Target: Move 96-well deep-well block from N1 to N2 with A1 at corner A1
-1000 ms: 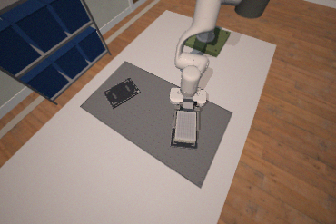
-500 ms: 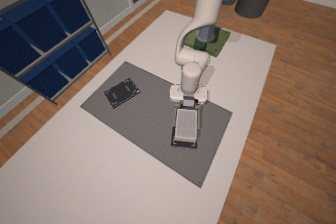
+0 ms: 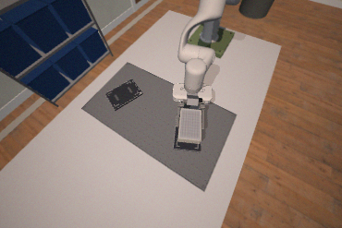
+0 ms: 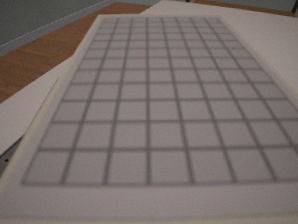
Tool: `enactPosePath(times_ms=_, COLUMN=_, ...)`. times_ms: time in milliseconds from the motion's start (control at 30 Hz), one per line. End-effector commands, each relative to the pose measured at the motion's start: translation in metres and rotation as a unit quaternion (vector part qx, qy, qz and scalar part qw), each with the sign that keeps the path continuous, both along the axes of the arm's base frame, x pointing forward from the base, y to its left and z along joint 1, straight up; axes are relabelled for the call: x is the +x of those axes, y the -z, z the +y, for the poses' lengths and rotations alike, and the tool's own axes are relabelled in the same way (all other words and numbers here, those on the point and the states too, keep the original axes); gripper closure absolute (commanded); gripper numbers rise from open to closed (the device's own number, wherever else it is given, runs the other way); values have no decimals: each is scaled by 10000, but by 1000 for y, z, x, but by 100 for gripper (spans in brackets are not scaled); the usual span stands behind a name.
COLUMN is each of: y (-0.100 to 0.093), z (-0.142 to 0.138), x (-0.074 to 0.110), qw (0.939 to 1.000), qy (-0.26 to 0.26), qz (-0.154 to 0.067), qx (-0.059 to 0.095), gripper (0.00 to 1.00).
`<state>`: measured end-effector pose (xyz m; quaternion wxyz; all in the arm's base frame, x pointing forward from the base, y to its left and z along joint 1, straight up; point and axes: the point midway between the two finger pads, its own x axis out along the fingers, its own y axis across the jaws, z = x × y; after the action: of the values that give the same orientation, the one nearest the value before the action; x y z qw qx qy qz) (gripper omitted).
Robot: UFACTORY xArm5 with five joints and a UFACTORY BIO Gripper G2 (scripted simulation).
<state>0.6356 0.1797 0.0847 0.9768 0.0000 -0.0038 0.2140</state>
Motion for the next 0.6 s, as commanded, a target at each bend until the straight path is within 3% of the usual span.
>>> enactPosePath(times_ms=0, y=-8, z=0, x=1, qw=10000, qy=0, qz=-22, qx=-19, gripper=100)
enactPosePath(times_ms=533, y=-11, z=0, x=1, qw=10000, qy=0, qz=-22, qx=-19, gripper=100)
enactPosePath(times_ms=567, y=-11, z=-3, x=1, qw=9999, qy=167, qz=-22, qx=-18, gripper=100)
